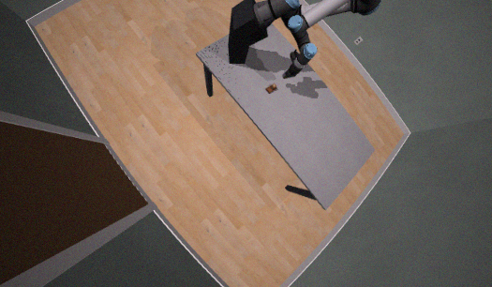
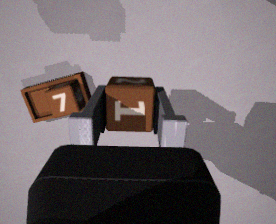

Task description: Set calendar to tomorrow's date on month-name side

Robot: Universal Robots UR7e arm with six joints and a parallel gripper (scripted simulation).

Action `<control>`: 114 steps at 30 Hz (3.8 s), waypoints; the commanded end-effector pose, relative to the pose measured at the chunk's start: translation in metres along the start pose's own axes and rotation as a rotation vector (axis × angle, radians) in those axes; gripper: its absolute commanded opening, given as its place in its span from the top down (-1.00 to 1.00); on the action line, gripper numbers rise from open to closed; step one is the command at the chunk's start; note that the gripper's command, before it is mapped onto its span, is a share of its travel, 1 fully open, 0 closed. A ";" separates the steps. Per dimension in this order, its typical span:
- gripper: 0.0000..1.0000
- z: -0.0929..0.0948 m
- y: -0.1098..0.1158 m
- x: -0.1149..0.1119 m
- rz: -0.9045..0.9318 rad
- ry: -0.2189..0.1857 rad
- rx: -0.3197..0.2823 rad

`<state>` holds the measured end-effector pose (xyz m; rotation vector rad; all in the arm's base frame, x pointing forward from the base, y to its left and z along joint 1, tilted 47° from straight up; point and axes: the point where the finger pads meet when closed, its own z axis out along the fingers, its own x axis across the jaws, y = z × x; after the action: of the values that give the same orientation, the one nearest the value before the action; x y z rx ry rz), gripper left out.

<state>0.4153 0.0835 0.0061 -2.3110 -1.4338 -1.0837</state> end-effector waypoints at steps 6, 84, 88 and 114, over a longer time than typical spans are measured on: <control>-0.20 0.000 -0.010 0.025 -0.293 0.011 -0.001; -0.20 0.074 -0.023 0.058 -0.648 0.026 -0.010; -0.20 0.081 -0.023 0.058 -0.648 0.026 -0.010; -0.20 0.094 -0.023 0.058 -0.648 0.026 -0.010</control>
<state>0.4546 0.1845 -0.0249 -1.8523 -2.2446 -1.2515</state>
